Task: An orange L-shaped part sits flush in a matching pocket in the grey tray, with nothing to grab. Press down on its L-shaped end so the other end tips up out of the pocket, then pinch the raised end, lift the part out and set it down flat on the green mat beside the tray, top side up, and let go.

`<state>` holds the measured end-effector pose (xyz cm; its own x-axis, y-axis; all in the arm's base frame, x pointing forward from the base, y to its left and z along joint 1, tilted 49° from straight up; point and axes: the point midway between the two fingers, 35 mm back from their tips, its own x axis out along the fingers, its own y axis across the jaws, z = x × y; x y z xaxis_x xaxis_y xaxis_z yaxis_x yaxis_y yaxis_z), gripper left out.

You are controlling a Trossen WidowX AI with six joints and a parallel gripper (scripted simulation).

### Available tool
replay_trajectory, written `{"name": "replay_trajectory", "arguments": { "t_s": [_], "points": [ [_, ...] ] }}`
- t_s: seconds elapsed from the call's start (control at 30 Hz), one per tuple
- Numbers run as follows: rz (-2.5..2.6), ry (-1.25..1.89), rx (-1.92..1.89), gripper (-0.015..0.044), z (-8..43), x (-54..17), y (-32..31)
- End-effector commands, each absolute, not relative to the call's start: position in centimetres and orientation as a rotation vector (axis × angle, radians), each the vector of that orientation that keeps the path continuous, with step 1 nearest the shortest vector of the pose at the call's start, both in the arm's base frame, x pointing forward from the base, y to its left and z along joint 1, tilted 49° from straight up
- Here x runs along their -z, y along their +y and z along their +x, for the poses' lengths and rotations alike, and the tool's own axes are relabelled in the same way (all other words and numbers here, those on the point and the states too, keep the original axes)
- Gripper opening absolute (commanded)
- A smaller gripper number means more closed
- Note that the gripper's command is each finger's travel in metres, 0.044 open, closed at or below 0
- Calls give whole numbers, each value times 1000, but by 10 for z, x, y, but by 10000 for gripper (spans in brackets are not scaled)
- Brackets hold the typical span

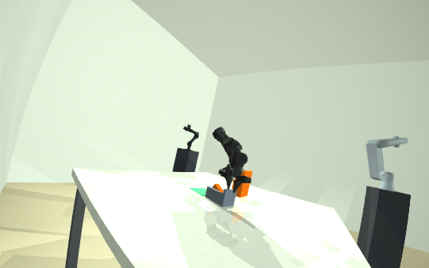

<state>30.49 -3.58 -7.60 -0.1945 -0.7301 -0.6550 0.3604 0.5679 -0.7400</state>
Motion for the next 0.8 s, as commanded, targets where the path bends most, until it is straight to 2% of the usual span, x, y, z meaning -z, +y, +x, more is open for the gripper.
{"name": "replay_trajectory", "arguments": {
  "t_s": [0.0,0.77],
  "points": [
    [-321,1438,1005,180,315,37,0],
    [-325,1423,993,180,318,29,7]
  ]
}}
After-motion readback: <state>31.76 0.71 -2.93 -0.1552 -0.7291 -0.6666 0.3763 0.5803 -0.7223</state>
